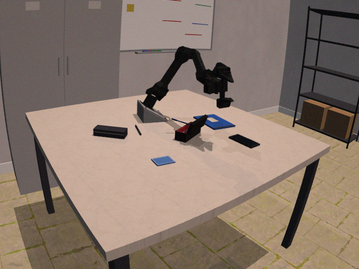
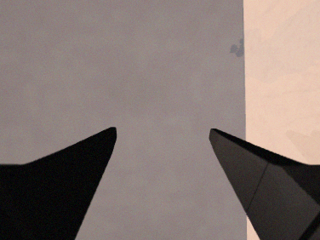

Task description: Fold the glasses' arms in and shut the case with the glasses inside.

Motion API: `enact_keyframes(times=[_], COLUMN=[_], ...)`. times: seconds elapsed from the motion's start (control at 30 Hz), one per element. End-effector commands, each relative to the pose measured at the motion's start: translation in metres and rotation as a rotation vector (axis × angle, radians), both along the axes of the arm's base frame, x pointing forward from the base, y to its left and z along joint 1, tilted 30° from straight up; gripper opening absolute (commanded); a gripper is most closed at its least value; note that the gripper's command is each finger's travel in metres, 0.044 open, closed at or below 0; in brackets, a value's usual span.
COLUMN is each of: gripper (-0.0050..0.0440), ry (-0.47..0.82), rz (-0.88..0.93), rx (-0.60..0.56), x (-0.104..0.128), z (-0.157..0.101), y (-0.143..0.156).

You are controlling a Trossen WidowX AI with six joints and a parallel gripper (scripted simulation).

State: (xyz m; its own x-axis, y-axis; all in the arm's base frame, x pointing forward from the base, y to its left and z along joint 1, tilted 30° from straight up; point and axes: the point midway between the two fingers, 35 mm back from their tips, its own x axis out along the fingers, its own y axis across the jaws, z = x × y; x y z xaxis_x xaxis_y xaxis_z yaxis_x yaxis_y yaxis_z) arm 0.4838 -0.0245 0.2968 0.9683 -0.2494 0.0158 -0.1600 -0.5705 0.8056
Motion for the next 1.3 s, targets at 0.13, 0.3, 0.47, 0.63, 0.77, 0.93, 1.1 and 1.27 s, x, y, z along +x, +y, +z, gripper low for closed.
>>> enact_keyframes(times=[0.13,0.3,0.47,0.63,0.77,0.93,1.1,1.27], gripper=[0.0400,0.0400,0.0400,0.0328,0.0232,0.0112,0.0040,0.0000], ry=[0.000,0.000,0.000,0.027,0.096,0.180,0.229,0.306], rz=[0.000,0.000,0.000,0.006,0.027,0.060,0.083,0.128], rx=[0.000,0.000,0.000,-0.045,-0.163,-0.313,-0.402,-0.552], x=[0.000,0.000,0.000,0.000,-0.001,-0.003,-0.005,-0.008], z=[0.000,0.000,0.000,-0.003,-0.010,-0.019,-0.025,-0.034], y=[0.000,0.000,0.000,0.000,0.002,0.003,0.004,0.006])
